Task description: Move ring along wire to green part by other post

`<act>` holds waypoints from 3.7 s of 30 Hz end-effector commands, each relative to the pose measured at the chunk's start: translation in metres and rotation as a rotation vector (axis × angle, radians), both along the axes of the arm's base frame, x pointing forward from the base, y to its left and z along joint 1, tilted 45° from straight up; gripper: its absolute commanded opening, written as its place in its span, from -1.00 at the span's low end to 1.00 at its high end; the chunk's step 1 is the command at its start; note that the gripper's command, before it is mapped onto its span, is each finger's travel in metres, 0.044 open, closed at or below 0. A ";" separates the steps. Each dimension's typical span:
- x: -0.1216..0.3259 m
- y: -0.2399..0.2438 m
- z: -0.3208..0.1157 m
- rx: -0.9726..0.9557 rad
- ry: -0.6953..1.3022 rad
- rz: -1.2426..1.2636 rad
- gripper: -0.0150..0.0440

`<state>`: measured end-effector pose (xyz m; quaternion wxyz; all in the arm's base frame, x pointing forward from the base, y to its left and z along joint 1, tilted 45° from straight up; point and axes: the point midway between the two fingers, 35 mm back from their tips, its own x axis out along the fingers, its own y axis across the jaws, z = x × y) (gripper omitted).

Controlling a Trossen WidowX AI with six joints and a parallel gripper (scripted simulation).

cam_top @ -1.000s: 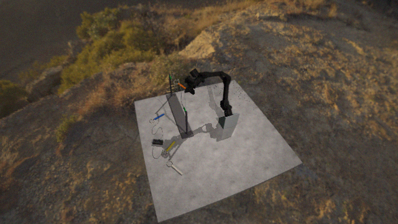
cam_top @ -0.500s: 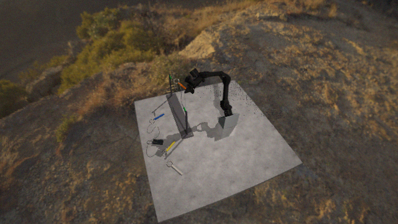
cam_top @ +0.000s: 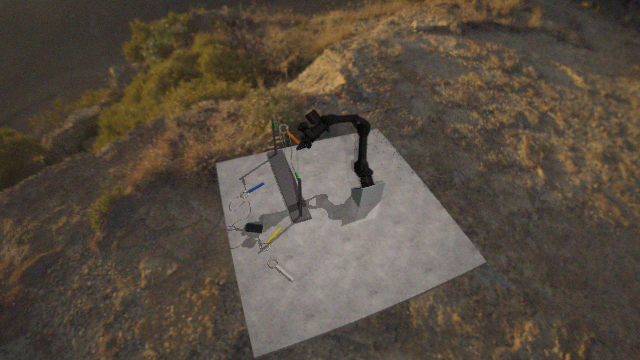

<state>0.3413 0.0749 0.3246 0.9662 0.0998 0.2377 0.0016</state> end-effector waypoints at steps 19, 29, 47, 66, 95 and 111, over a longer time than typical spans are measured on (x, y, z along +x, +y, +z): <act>0.001 -0.009 0.000 -0.288 -0.020 -0.008 -1.00; 0.001 -0.014 0.000 -0.412 -0.028 -0.012 -1.00; 0.001 -0.022 0.002 -0.637 -0.043 -0.020 -1.00; 0.002 -0.029 0.006 -0.873 -0.059 -0.028 -1.00; 0.002 -0.039 0.015 -1.234 -0.083 -0.040 -1.00; 0.002 -0.042 0.021 -1.434 -0.097 -0.046 -1.00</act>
